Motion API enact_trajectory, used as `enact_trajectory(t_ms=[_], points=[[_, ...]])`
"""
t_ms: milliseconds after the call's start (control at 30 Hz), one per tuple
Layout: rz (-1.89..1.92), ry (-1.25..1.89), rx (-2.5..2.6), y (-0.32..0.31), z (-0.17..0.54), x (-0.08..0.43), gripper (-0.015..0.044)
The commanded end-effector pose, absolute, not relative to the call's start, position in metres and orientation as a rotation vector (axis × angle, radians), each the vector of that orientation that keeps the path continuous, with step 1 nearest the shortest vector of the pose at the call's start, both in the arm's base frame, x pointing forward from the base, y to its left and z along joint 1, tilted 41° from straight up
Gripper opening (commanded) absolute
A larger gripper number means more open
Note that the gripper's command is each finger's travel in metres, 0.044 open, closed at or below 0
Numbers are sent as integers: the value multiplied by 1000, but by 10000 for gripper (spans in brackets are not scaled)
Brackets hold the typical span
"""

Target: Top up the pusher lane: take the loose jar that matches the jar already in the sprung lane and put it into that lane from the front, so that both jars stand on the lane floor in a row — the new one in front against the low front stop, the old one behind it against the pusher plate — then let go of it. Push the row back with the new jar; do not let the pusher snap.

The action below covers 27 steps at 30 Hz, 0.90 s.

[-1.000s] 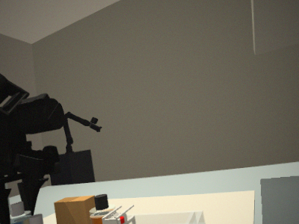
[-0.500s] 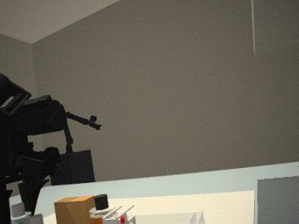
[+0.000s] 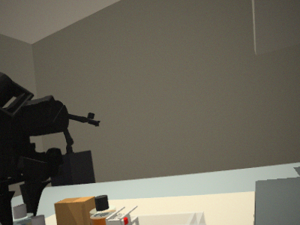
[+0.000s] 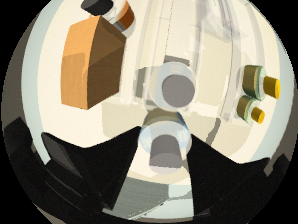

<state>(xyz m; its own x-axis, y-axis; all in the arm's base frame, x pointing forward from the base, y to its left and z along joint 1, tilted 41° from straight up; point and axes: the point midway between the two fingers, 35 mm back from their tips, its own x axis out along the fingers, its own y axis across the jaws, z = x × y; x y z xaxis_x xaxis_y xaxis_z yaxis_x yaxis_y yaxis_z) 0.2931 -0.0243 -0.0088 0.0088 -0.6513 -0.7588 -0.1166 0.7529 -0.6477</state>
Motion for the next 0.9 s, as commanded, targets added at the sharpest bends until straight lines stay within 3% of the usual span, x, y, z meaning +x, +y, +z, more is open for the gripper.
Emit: enact_trajectory(t_ms=[0,867], points=[[-467,1507,-644,-23,-8,303,0],[-467,1507,-644,-22,-8,314,0]])
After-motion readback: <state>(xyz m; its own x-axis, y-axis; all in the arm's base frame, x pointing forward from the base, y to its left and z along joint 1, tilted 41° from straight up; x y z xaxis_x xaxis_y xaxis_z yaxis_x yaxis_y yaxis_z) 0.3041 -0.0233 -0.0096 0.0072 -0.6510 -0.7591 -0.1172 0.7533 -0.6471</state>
